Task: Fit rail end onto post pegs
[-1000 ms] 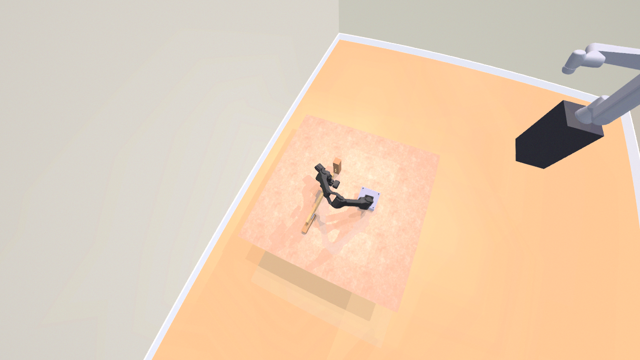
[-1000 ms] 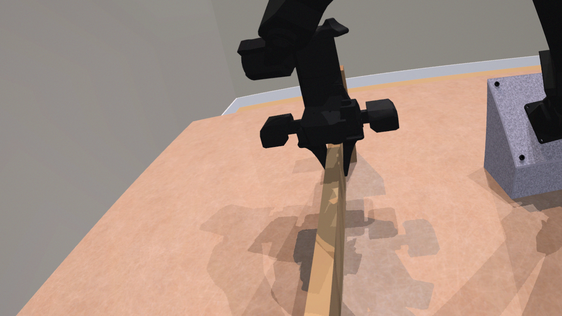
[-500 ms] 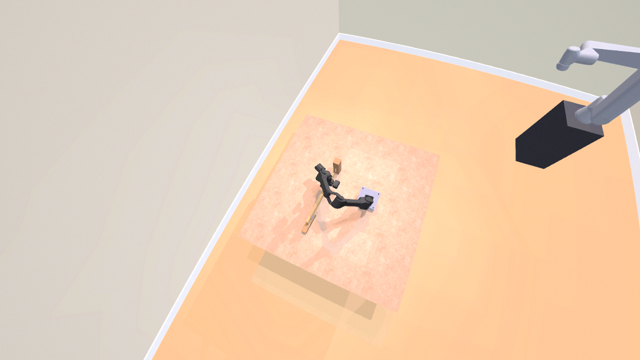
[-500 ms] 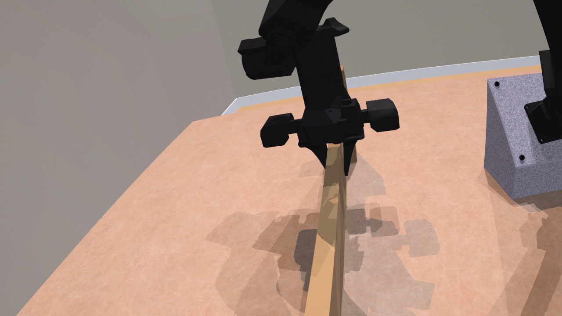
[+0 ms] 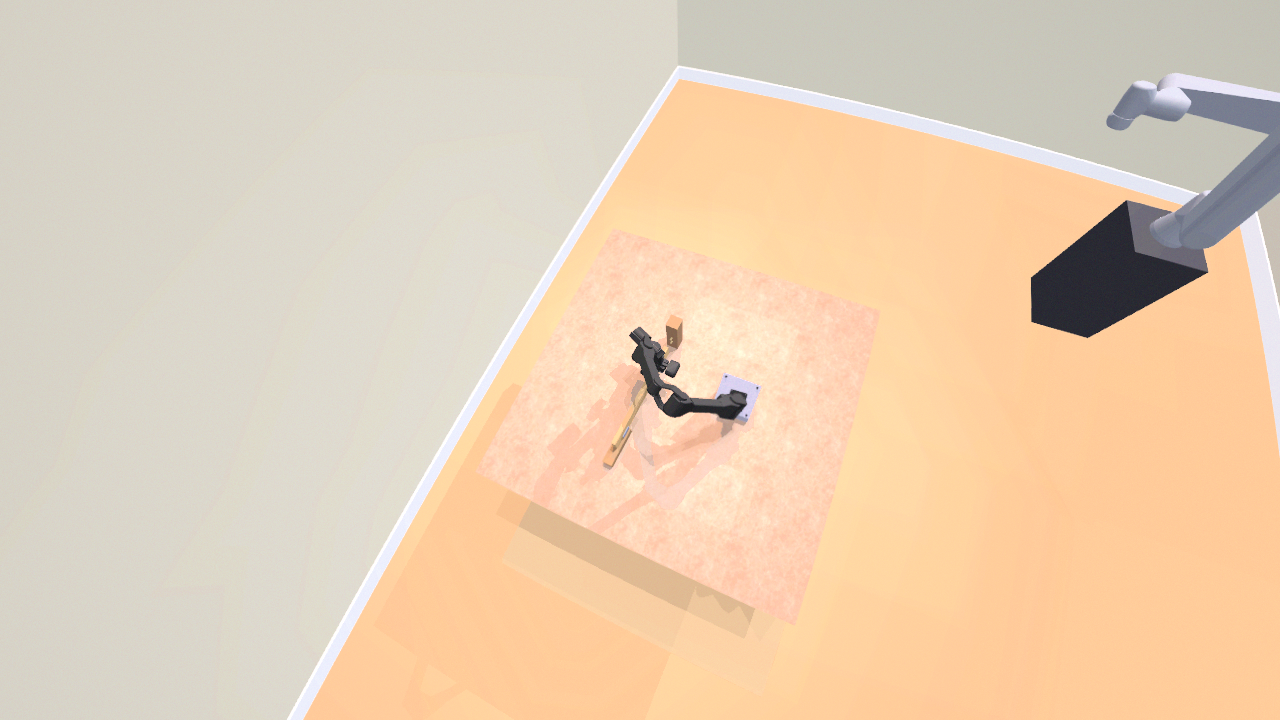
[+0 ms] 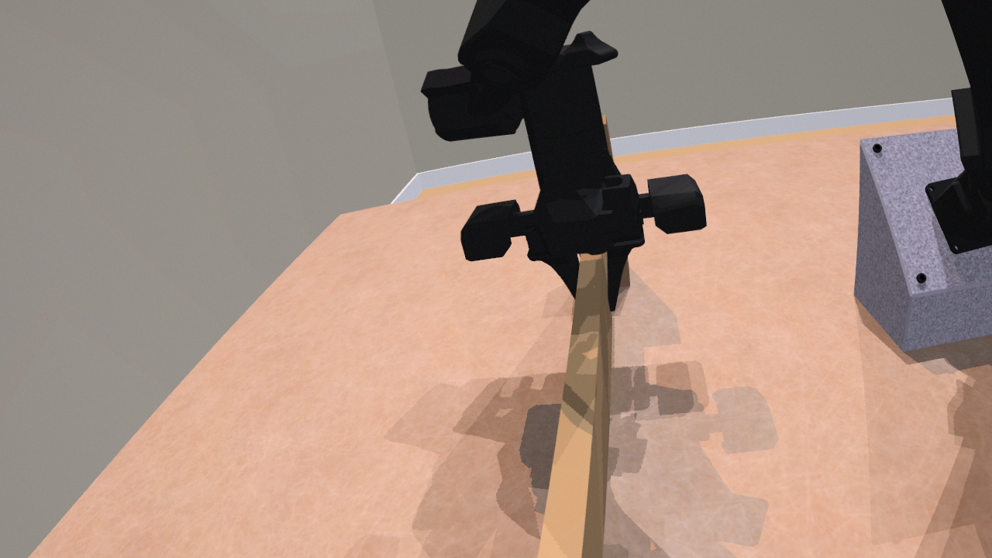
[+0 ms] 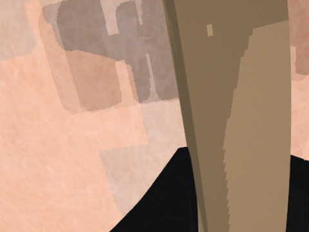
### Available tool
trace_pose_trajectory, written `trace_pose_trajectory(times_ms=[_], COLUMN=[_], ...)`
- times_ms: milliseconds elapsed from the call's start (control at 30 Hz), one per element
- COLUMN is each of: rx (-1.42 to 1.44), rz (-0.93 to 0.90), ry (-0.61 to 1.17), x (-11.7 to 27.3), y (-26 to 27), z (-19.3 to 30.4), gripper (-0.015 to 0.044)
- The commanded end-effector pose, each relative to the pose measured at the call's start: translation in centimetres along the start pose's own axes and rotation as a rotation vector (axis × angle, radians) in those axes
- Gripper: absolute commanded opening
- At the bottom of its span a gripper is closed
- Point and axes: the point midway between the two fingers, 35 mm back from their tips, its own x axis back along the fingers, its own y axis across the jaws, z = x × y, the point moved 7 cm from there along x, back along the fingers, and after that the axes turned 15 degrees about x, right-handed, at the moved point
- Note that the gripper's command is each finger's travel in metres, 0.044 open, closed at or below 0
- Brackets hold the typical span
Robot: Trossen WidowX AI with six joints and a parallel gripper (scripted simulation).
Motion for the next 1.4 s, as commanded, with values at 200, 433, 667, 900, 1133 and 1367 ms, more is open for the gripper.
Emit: trace_pose_trajectory(times_ms=[200, 433, 667, 900, 1133, 1367], rx=[0.0, 0.0, 0.0, 0.0, 0.0, 0.0], rz=[0.014, 0.014, 0.014, 0.014, 0.014, 0.014], ry=[0.006, 0.006, 0.006, 0.006, 0.006, 0.006], x=[0.31, 0.27, 0.36, 0.46, 0.57, 0.6], y=[-0.02, -0.07, -0.14, -0.18, -0.2, -0.22], z=[0.01, -0.21, -0.29, -0.29, -0.28, -0.28], gripper=[0.0, 0.0, 0.0, 0.0, 0.0, 0.0])
